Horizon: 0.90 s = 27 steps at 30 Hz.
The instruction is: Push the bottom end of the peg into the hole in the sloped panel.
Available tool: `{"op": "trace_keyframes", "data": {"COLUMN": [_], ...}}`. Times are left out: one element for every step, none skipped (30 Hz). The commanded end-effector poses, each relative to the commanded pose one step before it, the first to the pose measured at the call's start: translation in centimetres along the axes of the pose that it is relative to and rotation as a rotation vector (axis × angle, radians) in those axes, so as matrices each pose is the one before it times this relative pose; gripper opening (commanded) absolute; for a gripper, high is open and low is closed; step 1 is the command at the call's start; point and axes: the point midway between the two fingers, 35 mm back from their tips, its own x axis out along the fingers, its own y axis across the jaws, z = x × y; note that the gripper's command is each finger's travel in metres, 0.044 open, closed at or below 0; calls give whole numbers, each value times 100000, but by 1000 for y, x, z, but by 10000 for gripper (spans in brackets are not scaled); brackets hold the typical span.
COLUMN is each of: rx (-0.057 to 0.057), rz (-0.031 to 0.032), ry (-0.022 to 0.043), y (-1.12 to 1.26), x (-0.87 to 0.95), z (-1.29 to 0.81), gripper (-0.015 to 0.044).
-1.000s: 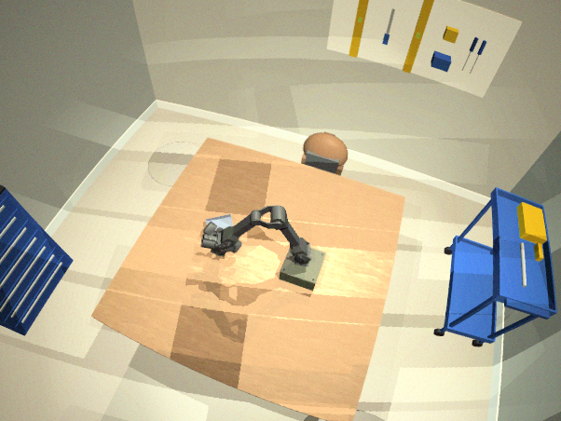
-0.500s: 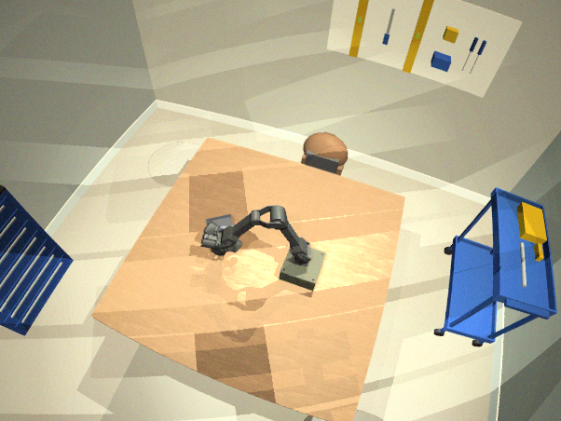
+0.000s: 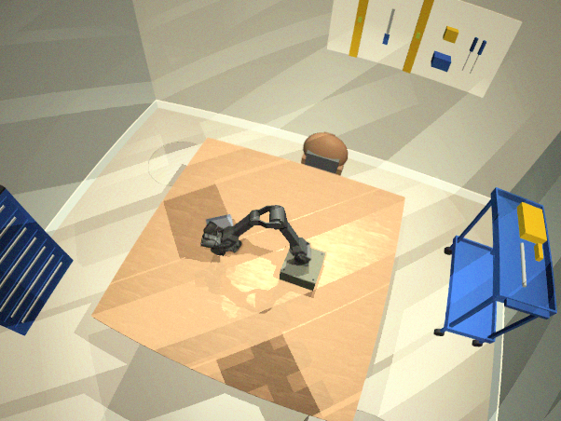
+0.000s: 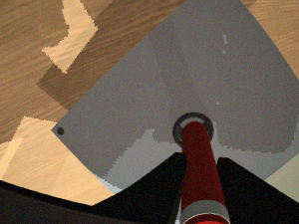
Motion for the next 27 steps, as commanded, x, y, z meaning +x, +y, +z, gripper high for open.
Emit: {"op": "trace_keyframes", "data": {"rx": [-478,0,0,0,0,0,0,0,0,0,0,0,0,0,0,0,0,0,0,0,0,0,0,0,0,0,0], "rz": [289,-2,-2,-2,-2,-2,-2,-2,-2,-2,-2,-2,-2,-2,-2,-2,-2,-2,-2,-2,-2,-2,-2,-2,-2,-2,-2], "ry": [-155,2,2,2,2,2,2,2,2,2,2,2,2,3,2,2,2,3,2,3,2,3,2,3,2,3,2], "y": [90,-7,-9,-11,-11,-10,-9,-7,-7,-7,-6,-5,-5,-5,-5,-4,-4,-3,-3,-2,-2,-1,-1,-1,-1,-1,-1], "x": [236,32,40,44,45,48,44,49,48,51,46,50,48,52,47,51,49,53,49,54,51,56,51,55,52,56,51], "z": [89,-6,-7,-10,-10,-10,-10,-9,-9,-10,-9,-9,-9,-10,-9,-10,-9,-9,-9,-8,-8,-8,-7,-8,-7,-8,-7], "gripper": [0,0,0,0,0,0,0,0,0,0,0,0,0,0,0,0,0,0,0,0,0,0,0,0,0,0,0]}}
